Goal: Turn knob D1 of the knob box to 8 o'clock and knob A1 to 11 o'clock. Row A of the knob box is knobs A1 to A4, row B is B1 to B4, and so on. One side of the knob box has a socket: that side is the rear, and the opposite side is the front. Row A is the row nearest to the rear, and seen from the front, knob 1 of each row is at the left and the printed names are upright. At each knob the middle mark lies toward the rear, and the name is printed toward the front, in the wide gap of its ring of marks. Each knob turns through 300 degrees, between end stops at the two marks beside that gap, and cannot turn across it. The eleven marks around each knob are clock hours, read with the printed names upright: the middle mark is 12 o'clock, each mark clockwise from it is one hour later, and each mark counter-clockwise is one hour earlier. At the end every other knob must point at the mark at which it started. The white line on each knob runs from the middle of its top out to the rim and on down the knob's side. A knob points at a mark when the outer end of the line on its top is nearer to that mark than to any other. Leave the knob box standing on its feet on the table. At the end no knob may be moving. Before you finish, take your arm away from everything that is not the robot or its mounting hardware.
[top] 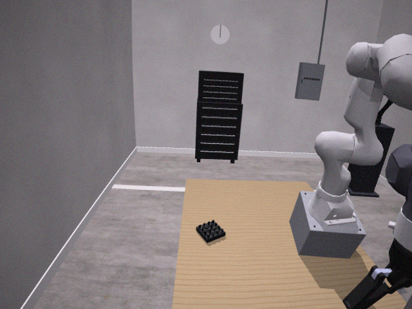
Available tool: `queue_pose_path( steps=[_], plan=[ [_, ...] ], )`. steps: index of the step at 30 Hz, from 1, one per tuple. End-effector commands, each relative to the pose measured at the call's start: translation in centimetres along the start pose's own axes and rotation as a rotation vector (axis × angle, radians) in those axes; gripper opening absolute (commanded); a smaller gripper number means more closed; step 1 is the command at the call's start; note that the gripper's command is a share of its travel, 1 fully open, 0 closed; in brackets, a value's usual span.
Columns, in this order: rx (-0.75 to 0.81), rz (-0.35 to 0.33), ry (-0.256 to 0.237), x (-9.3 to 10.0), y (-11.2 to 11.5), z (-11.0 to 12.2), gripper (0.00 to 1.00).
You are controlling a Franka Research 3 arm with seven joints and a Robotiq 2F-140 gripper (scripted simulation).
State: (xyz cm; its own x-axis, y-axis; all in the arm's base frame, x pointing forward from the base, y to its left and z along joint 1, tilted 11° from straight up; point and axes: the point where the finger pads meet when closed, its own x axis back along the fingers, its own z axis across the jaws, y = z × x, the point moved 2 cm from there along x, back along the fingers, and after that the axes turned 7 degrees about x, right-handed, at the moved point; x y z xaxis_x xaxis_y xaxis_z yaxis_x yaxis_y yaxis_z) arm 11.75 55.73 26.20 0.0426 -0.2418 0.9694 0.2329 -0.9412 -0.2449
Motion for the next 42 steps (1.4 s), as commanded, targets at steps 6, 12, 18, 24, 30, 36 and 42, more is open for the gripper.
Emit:
queue_pose_path(
  steps=[6, 12, 18, 24, 30, 36, 42],
  plan=[
    [0.000, 0.000, 0.000, 0.0, 0.0, 0.0, 1.00],
    [0.000, 0.000, 0.000, 0.0, 0.0, 0.0, 1.00],
    [0.000, 0.000, 0.000, 0.0, 0.0, 0.0, 1.00],
    [-0.057, -0.004, -0.008, -1.6, 2.2, 3.7, 1.00],
    [-0.142, -0.006, -0.017, -3.8, 6.0, 8.8, 1.00],
    [-0.228, -0.005, -0.022, -5.7, 10.4, 13.4, 1.00],
    [-0.230, -0.005, -0.022, -5.7, 10.5, 13.5, 1.00]
  ],
)
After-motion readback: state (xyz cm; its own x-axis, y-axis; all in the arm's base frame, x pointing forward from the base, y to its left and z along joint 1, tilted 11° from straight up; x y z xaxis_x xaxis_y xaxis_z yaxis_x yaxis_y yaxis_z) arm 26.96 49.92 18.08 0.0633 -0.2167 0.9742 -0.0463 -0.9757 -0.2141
